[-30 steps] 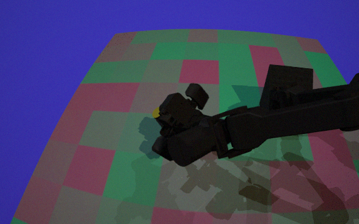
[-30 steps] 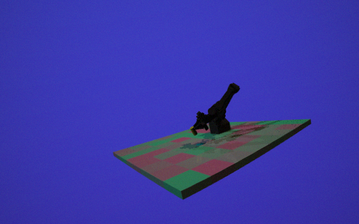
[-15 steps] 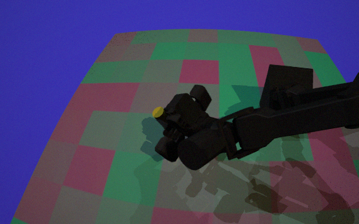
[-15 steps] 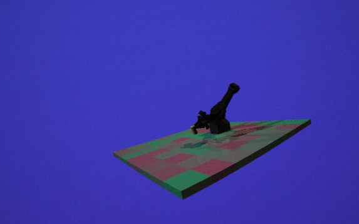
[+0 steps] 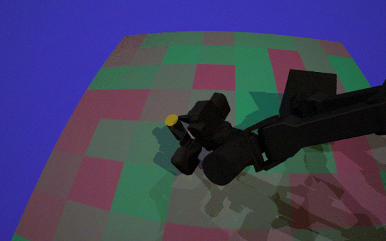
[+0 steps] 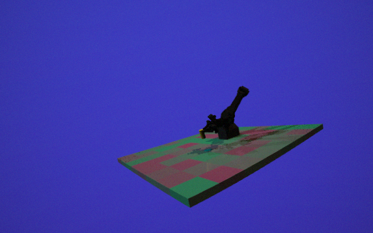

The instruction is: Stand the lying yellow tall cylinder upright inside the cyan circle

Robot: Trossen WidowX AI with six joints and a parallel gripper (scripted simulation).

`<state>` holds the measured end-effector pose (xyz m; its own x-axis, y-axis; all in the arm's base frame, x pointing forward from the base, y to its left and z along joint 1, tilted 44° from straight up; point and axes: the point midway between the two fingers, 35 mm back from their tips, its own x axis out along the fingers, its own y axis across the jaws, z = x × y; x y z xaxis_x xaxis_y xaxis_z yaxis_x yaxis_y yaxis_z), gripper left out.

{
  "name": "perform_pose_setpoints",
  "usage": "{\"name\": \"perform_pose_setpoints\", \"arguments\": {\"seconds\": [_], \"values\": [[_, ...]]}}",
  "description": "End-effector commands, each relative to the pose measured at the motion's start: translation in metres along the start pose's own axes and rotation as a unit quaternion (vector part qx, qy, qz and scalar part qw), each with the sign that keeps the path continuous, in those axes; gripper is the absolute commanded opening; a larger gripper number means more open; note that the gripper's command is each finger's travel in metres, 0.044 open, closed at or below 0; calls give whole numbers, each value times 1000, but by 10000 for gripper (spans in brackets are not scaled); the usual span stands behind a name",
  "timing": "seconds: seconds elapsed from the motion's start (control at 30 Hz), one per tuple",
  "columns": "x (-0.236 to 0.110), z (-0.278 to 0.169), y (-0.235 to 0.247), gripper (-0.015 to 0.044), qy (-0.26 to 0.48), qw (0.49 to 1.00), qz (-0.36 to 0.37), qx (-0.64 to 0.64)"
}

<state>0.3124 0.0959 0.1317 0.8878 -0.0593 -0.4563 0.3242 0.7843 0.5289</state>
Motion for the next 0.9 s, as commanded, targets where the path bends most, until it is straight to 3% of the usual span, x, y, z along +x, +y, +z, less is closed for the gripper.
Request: {"name": "perform_pose_setpoints", "arguments": {"seconds": [0.0, 0.87], "values": [[-3, 1, -2, 105, -14, 1000, 3, 13], [-19, 7, -5, 105, -73, 994, 29, 73]]}}
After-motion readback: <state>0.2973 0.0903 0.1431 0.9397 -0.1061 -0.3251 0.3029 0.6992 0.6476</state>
